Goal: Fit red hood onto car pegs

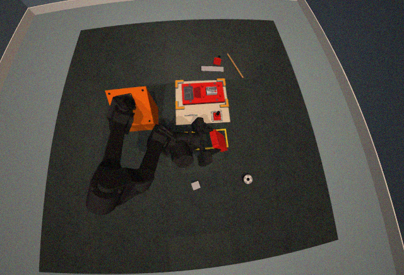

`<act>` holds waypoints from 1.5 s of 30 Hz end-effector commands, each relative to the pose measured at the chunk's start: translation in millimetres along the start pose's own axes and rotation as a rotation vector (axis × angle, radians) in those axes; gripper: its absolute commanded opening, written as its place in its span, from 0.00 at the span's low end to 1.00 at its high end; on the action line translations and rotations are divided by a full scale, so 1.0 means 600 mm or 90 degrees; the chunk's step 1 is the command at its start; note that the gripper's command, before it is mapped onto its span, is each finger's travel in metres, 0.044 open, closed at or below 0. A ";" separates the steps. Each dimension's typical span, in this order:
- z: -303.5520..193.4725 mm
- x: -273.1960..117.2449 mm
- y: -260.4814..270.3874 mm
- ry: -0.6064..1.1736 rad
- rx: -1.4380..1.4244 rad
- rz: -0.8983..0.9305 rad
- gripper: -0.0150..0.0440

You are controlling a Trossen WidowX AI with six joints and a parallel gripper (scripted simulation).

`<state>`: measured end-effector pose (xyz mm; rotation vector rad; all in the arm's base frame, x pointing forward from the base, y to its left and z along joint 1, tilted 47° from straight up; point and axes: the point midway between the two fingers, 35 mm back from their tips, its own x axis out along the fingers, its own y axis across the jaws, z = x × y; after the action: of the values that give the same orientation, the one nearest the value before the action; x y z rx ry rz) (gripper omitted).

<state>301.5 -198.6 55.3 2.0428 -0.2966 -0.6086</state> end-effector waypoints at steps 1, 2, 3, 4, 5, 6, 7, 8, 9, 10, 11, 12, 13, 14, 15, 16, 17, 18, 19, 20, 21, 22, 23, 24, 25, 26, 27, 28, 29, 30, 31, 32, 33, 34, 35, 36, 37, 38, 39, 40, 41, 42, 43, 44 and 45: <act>0.000 0.000 0.000 0.000 0.002 0.000 0.70; 0.000 0.000 0.000 0.000 0.002 0.000 0.74; 0.000 0.000 0.000 0.000 0.002 0.000 0.79; 0.000 0.000 0.000 0.000 0.002 0.000 0.83; 0.000 0.000 0.000 0.000 0.002 0.000 0.88; 0.000 0.000 0.000 0.000 0.002 0.000 0.92; 0.000 0.000 0.000 0.000 0.002 0.000 0.97; 0.000 0.000 0.000 0.000 0.002 0.000 1.00; 0.000 0.000 0.000 0.000 0.002 0.000 1.00; 0.000 -0.001 0.001 0.000 0.003 0.000 1.00; -0.002 -0.003 0.002 0.000 0.004 0.000 1.00; -0.004 -0.005 0.005 0.000 0.007 0.000 1.00; -0.006 -0.009 0.007 0.000 0.009 0.000 1.00; -0.009 -0.014 0.011 0.000 0.013 -0.001 1.00; -0.013 -0.019 0.014 0.000 0.017 -0.001 1.00; -0.016 -0.025 0.018 -0.001 0.021 -0.001 1.00; -0.020 -0.031 0.021 -0.001 0.026 -0.001 1.00; -0.023 -0.038 0.024 -0.001 0.030 -0.001 1.00; -0.026 -0.044 0.027 -0.001 0.035 -0.001 1.00; -0.029 -0.050 0.029 -0.002 0.039 -0.002 1.00; -0.032 -0.057 0.032 -0.002 0.044 -0.002 1.00; -0.035 -0.064 0.034 -0.002 0.048 -0.002 1.00; -0.038 -0.070 0.035 -0.002 0.053 -0.002 1.00; -0.040 -0.077 0.037 -0.002 0.057 -0.002 1.00; -0.043 -0.084 0.038 -0.003 0.062 -0.003 1.00; -0.045 -0.090 0.039 -0.003 0.066 -0.003 1.00; -0.047 -0.097 0.040 -0.003 0.070 -0.003 1.00; -0.049 -0.104 0.040 -0.003 0.075 -0.003 1.00; -0.051 -0.111 0.040 -0.004 0.079 -0.004 1.00; -0.052 -0.117 0.040 -0.004 0.084 -0.004 1.00; -0.054 -0.124 0.040 -0.004 0.088 -0.004 1.00; -0.055 -0.130 0.039 -0.004 0.093 -0.004 1.00; -0.056 -0.137 0.038 -0.005 0.097 -0.004 1.00; -0.057 -0.143 0.037 -0.005 0.102 -0.005 1.00; -0.058 -0.150 0.036 -0.005 0.106 -0.005 1.00; -0.059 -0.156 0.035 -0.005 0.110 -0.005 1.00; -0.059 -0.162 0.033 -0.006 0.115 -0.005 1.00; -0.059 -0.145 0.039 -0.002 0.102 -0.006 1.00; -0.059 -0.145 0.039 -0.002 0.102 -0.006 1.00; -0.059 -0.145 0.039 -0.002 0.102 -0.006 1.00; -0.059 -0.145 0.039 -0.002 0.102 -0.006 1.00; -0.059 -0.145 0.039 -0.002 0.102 -0.006 1.00; -0.059 -0.145 0.039 -0.002 0.102 -0.006 1.00; -0.059 -0.145 0.039 -0.002 0.102 -0.006 1.00; -0.059 -0.145 0.039 -0.002 0.102 -0.006 1.00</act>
<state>247.0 -146.5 117.7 2.1994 -0.3544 -0.6061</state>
